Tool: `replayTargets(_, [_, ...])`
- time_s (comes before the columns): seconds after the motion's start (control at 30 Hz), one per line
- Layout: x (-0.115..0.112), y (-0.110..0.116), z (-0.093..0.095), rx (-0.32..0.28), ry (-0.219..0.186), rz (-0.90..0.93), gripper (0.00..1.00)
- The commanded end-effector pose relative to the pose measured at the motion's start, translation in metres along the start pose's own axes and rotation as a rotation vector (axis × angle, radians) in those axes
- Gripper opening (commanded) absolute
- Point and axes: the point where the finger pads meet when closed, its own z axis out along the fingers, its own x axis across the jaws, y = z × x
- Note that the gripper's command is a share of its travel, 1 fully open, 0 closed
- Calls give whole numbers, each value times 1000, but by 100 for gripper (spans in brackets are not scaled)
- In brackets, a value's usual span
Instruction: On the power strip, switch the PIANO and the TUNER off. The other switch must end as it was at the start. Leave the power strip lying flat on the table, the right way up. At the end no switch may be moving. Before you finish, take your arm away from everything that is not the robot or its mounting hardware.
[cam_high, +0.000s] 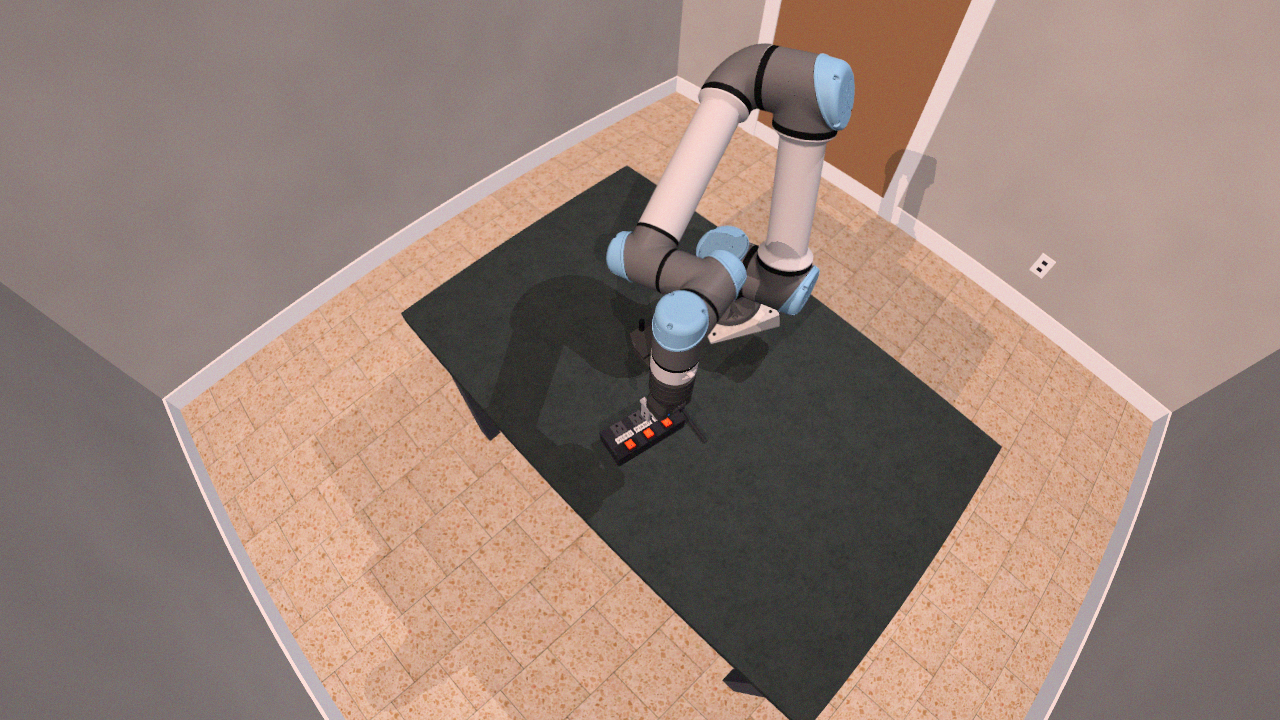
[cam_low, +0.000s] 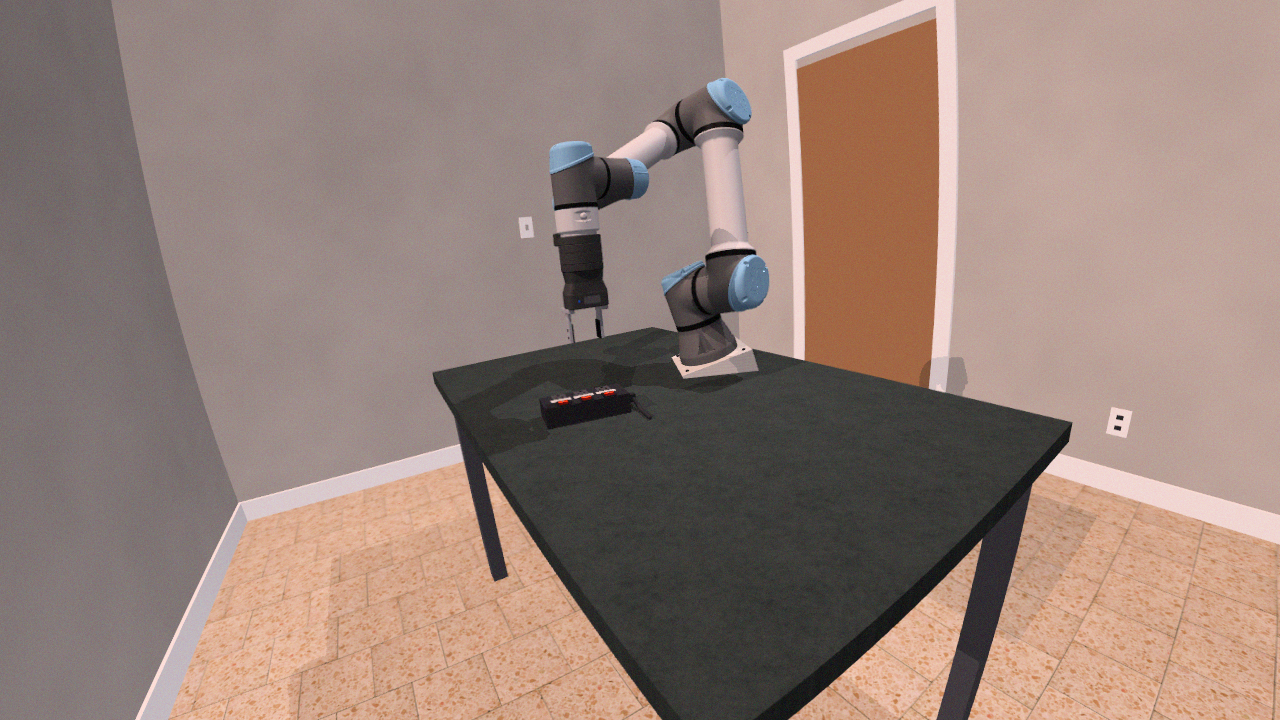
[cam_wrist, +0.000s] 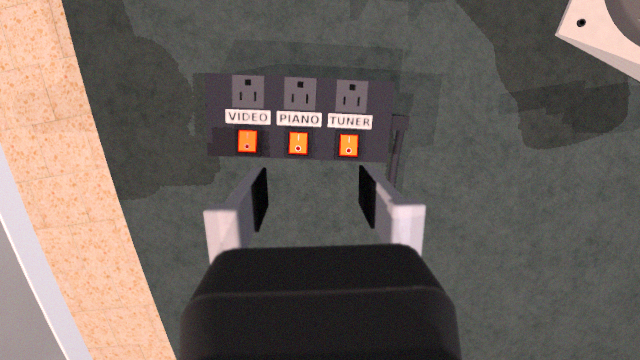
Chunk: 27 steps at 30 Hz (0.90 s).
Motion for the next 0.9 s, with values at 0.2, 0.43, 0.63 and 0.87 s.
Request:
replayTargets(0.2, [-1,-3,10,1,-1,268,100])
replayTargets(0.43, [-1,-5,22,0,-1,579,100])
replayTargets(0.63, [-3,-5,33,0,-1,871,100])
replayTargets(0.87, [-5,-5,41,0,-1,1104,100])
